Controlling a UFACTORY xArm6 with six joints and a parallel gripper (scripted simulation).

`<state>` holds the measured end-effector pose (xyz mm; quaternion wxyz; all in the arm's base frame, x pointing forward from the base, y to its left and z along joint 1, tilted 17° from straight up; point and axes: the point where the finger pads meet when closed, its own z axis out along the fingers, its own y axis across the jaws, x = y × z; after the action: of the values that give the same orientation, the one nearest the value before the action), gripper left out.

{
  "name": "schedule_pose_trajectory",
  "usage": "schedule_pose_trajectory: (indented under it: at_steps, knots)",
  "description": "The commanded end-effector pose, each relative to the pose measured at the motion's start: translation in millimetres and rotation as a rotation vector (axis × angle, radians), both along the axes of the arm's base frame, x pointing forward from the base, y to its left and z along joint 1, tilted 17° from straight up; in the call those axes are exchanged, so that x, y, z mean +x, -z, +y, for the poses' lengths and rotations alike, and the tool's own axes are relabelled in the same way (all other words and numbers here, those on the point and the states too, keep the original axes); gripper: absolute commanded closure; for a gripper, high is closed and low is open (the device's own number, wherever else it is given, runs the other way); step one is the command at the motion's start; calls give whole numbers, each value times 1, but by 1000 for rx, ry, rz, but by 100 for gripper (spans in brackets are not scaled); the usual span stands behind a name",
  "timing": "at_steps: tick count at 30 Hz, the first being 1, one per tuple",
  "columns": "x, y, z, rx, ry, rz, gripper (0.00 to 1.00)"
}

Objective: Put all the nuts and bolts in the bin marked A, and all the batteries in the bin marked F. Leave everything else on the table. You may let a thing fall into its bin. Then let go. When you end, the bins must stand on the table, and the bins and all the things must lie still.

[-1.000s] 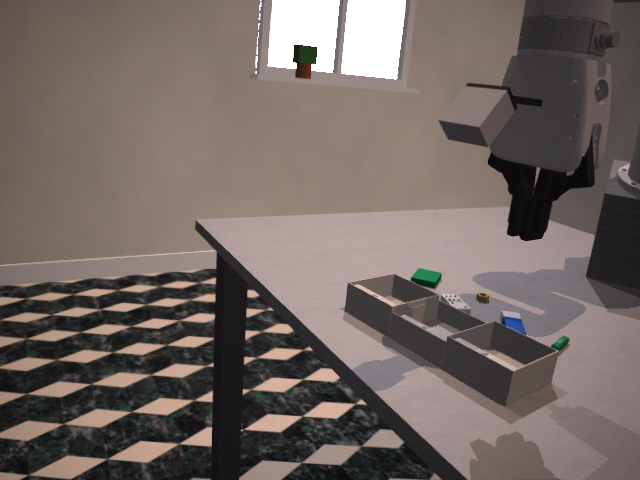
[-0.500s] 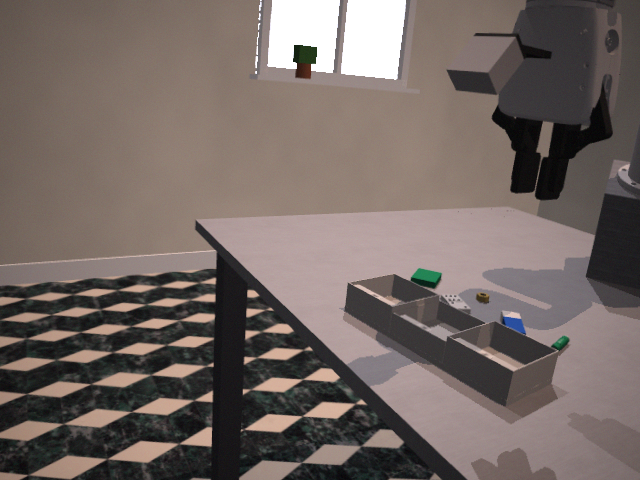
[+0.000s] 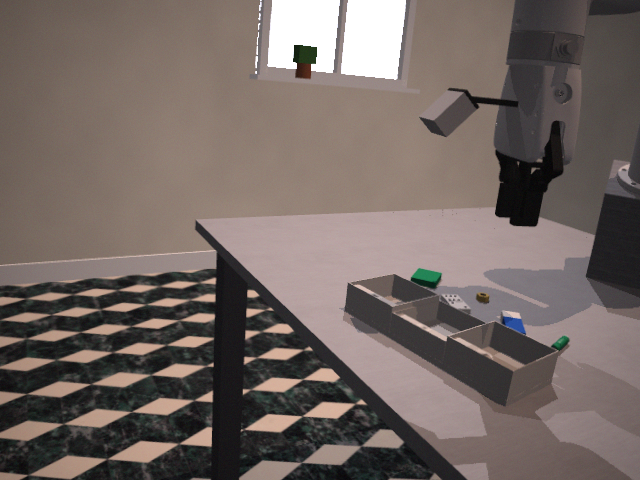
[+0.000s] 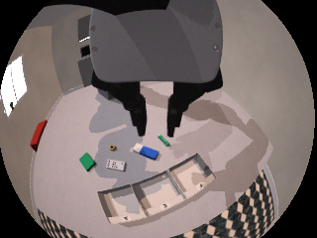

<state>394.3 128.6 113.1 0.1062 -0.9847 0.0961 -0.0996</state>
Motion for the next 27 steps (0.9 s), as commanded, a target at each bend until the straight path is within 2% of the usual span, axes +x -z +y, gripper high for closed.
schedule_pose_trajectory:
  at_steps: [1,8,10,12,18,27]
  knots:
    - [-10,28,-23,37,151,22,70]
    - [-28,70,-60,82,372,67,70]
    - [-28,70,-60,82,372,67,70]
    - [-33,82,-70,114,481,82,70]
    - [-50,119,-103,115,484,83,70]
    - [-51,120,-109,115,484,83,70]
